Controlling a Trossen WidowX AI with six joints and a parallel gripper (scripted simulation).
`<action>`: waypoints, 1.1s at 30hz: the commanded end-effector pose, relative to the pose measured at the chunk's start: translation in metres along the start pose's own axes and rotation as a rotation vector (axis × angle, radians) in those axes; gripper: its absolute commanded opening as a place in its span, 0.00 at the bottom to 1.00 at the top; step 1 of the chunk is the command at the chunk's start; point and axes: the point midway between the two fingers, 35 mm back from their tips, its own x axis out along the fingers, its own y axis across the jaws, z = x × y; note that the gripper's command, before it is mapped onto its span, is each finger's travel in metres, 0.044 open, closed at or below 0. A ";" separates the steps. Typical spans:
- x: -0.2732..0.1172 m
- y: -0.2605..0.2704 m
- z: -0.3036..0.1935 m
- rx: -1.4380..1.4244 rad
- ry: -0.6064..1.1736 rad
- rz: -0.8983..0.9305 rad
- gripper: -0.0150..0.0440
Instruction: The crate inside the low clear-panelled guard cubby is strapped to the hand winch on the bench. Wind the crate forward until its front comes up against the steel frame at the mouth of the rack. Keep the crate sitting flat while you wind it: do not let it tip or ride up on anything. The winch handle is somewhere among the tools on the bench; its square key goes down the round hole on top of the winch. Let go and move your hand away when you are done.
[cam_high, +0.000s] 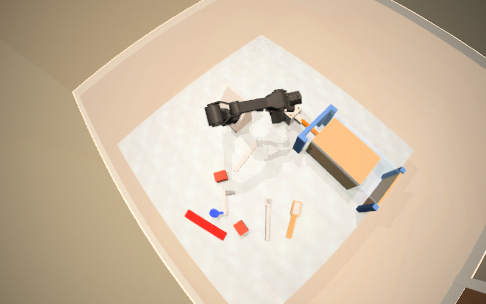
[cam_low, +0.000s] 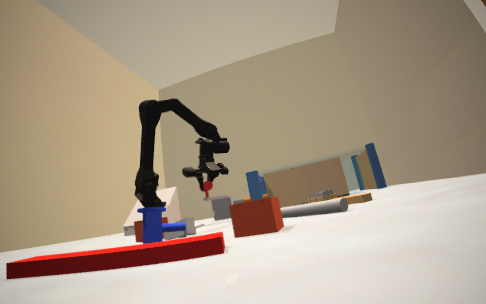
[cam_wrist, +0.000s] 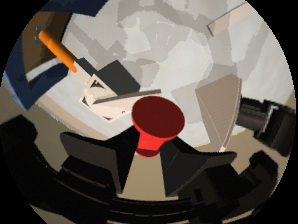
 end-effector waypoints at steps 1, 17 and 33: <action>-0.004 0.008 0.015 0.013 -0.029 0.014 0.25; -0.011 0.019 0.028 0.014 -0.030 0.014 0.25; -0.017 0.034 0.040 0.014 -0.031 0.015 0.25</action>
